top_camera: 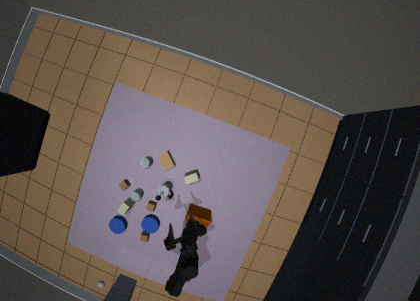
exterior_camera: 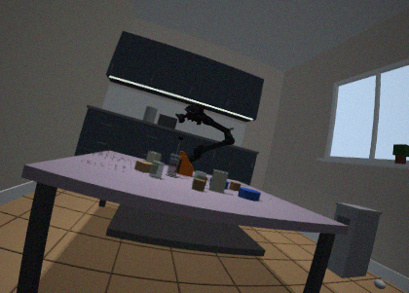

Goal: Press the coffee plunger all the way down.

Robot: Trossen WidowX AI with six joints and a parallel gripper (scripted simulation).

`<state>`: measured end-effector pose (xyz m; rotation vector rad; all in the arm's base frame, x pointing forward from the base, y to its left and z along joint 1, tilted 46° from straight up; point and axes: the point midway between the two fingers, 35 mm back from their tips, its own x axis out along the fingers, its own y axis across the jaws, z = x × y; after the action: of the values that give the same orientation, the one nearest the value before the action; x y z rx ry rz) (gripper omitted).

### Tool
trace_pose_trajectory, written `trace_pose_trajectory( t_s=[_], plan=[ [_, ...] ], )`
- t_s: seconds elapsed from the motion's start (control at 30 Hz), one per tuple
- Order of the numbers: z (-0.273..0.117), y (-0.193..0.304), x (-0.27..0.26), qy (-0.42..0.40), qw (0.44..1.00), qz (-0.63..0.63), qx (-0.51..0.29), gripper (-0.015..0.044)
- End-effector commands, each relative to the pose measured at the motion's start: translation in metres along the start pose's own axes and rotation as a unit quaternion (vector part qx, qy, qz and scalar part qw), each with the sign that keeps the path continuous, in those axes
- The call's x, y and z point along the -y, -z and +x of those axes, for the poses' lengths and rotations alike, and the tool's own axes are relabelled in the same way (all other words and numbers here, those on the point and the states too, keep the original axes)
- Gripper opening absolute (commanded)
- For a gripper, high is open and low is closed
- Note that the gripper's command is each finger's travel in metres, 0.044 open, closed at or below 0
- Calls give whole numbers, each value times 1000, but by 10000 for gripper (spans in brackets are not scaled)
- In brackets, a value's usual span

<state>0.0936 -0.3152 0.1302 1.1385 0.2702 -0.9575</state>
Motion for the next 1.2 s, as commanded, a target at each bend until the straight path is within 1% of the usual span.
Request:
trace_pose_trajectory(
  t_s=[0.0, 0.17, 0.23, 0.37, 0.6, 1.17],
  plan=[
    [26, 43, -31, -58, 986, -114, -110, 440],
    [44, 111, -64, -154, 925, -247, -244, 440],
    [45, 127, -70, -179, 904, -276, -272, 440],
    [46, 137, -67, -181, 902, -279, -275, 440],
    [48, 180, -42, -175, 904, -278, -274, 440],
    [65, 192, -45, -175, 904, -278, -274, 440]
  ],
)
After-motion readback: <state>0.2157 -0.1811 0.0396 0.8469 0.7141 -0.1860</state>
